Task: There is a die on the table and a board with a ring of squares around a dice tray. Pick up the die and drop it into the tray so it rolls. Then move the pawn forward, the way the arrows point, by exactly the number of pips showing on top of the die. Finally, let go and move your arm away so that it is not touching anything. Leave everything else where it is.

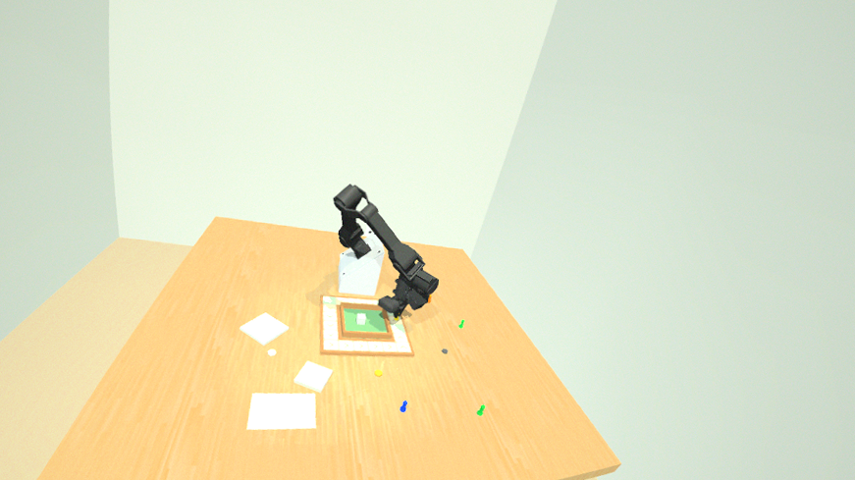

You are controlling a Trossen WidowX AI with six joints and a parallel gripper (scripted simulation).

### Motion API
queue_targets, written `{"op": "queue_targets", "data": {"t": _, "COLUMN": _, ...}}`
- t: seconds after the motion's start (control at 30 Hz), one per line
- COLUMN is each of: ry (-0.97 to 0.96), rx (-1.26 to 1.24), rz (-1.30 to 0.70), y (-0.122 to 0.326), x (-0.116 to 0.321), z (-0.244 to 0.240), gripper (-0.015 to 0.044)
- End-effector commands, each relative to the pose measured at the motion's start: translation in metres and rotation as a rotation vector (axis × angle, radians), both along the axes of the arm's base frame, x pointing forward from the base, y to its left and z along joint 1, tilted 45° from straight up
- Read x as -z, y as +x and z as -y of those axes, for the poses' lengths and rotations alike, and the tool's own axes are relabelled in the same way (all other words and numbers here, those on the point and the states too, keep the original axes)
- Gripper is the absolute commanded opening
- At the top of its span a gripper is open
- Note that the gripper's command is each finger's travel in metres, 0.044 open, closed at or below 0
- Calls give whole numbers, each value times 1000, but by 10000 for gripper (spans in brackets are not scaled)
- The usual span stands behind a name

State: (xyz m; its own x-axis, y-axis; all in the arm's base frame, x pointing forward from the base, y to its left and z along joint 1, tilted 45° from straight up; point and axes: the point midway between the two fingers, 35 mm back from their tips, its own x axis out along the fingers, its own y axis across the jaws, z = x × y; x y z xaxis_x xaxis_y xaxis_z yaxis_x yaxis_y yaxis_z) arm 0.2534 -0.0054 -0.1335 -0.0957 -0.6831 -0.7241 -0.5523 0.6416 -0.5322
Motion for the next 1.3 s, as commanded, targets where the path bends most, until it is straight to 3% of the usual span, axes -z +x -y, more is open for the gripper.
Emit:
{"op": "queue_targets", "data": {"t": 0.0, "ry": -6, "rx": -3, "rz": -9, "y": -3, "x": 5, "z": 5, "gripper": 0}}
{"op": "queue_targets", "data": {"t": 0.07, "ry": -6, "rx": -3, "rz": -9, "y": -3, "x": 7, "z": 7, "gripper": 0}}
{"op": "queue_targets", "data": {"t": 0.4, "ry": 0, "rx": 0, "rz": -1, "y": 0, "x": 1, "z": 1, "gripper": 263}}
{"op": "queue_targets", "data": {"t": 0.63, "ry": -3, "rx": -3, "rz": -9, "y": 4, "x": -32, "z": -32, "gripper": 440}}
{"op": "queue_targets", "data": {"t": 0.77, "ry": -7, "rx": 22, "rz": 15, "y": 1, "x": -40, "z": -32, "gripper": 440}}
{"op": "queue_targets", "data": {"t": 1.17, "ry": -71, "rx": 469, "rz": 433, "y": -76, "x": -161, "z": -19, "gripper": 440}}
{"op": "queue_targets", "data": {"t": 1.27, "ry": -61, "rx": 407, "rz": 381, "y": -61, "x": -149, "z": -24, "gripper": 440}}
